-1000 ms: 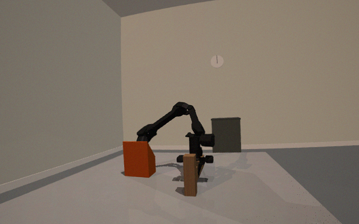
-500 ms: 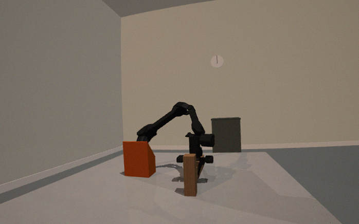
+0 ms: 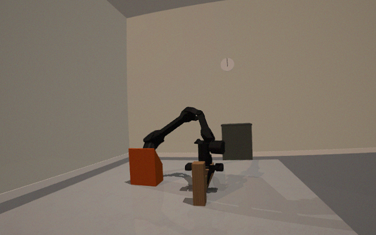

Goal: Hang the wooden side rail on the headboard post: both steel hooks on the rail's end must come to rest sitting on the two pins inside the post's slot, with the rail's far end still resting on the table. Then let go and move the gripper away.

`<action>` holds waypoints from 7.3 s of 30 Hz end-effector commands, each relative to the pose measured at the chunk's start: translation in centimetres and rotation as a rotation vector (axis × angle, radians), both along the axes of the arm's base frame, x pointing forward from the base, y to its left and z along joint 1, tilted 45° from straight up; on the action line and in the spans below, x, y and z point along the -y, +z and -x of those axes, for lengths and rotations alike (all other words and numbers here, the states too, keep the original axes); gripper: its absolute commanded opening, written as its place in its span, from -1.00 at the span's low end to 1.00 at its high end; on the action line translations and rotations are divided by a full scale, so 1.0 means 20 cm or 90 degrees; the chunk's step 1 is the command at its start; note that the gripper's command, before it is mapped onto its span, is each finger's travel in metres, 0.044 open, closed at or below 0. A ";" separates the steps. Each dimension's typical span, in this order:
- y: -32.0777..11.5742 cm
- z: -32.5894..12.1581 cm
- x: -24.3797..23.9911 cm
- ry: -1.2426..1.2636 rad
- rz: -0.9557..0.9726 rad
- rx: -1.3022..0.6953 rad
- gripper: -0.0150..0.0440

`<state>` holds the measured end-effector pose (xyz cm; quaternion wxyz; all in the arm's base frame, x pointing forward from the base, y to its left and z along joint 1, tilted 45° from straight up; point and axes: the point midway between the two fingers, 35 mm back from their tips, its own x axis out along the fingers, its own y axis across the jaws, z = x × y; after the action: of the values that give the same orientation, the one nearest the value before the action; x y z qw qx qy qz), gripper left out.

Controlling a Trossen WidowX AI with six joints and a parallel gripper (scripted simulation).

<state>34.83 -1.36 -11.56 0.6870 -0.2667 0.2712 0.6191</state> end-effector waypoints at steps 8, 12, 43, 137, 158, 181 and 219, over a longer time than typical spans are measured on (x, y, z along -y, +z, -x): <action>0.00 0.00 0.03 -0.007 0.003 0.003 -0.49; -0.01 0.00 0.03 -0.007 0.003 0.003 -0.49; -0.02 0.00 0.04 -0.007 0.003 0.003 -0.49; -0.05 0.00 0.08 -0.007 0.003 0.003 -0.49; -0.06 0.00 0.09 -0.007 0.003 0.003 -0.49; -0.07 0.00 0.10 -0.007 0.004 0.003 -0.49; -0.09 0.00 0.08 -0.007 0.003 0.003 -0.49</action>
<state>34.80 -2.73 -13.26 0.6881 -0.2678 0.2694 0.6182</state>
